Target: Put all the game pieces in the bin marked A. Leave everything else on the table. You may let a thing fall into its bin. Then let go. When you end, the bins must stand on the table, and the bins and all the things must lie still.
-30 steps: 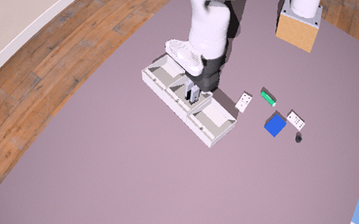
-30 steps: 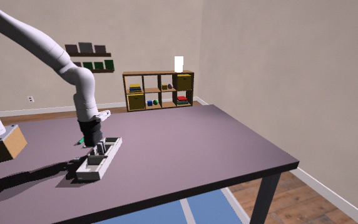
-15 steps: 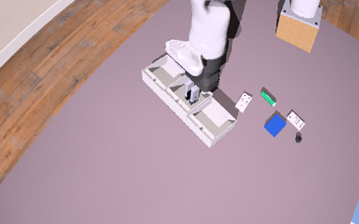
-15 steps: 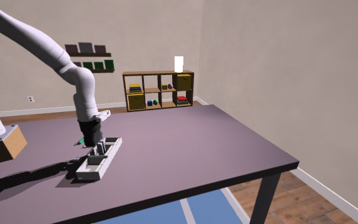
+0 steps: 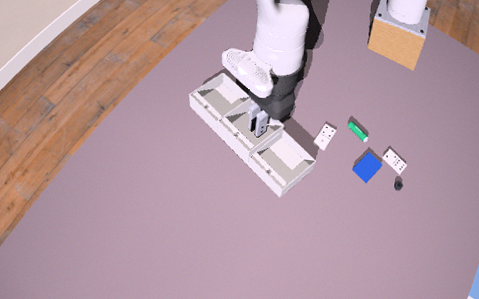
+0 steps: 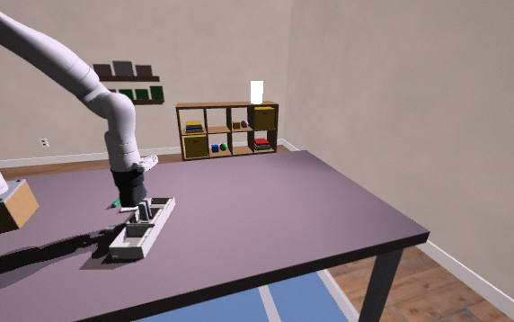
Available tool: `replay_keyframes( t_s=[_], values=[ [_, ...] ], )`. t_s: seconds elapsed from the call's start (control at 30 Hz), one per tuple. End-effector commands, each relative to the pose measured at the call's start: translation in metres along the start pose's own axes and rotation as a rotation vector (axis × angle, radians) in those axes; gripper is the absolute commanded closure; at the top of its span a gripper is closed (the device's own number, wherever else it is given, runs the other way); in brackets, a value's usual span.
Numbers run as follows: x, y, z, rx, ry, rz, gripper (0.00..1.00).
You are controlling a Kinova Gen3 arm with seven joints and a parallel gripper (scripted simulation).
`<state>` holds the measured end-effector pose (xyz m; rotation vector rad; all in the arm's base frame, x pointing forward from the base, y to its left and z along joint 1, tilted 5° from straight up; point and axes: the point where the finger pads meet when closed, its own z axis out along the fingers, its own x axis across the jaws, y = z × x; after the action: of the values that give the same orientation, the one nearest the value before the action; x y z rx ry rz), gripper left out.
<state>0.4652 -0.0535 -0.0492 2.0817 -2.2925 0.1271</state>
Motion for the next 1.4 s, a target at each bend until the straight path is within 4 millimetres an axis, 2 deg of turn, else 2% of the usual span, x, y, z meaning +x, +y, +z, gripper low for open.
replay_keyframes(
  t_s=[0.0,0.57,0.77,0.97,1.07,1.13,1.37],
  values=[
    [0.001,-0.002,-0.004,0.007,0.002,0.002,0.69],
    [0.001,-0.002,-0.029,0.007,0.002,0.002,0.69],
    [0.001,-0.002,-0.051,0.007,0.002,0.002,0.69],
    [0.001,-0.002,-0.051,0.007,0.002,0.002,0.69],
    [-0.014,-0.002,-0.051,0.007,0.002,0.002,0.69],
    [-0.014,-0.002,-0.051,0.007,0.002,0.002,0.69],
    [-0.049,-0.001,-0.051,0.007,0.001,0.002,0.69]
  ],
)
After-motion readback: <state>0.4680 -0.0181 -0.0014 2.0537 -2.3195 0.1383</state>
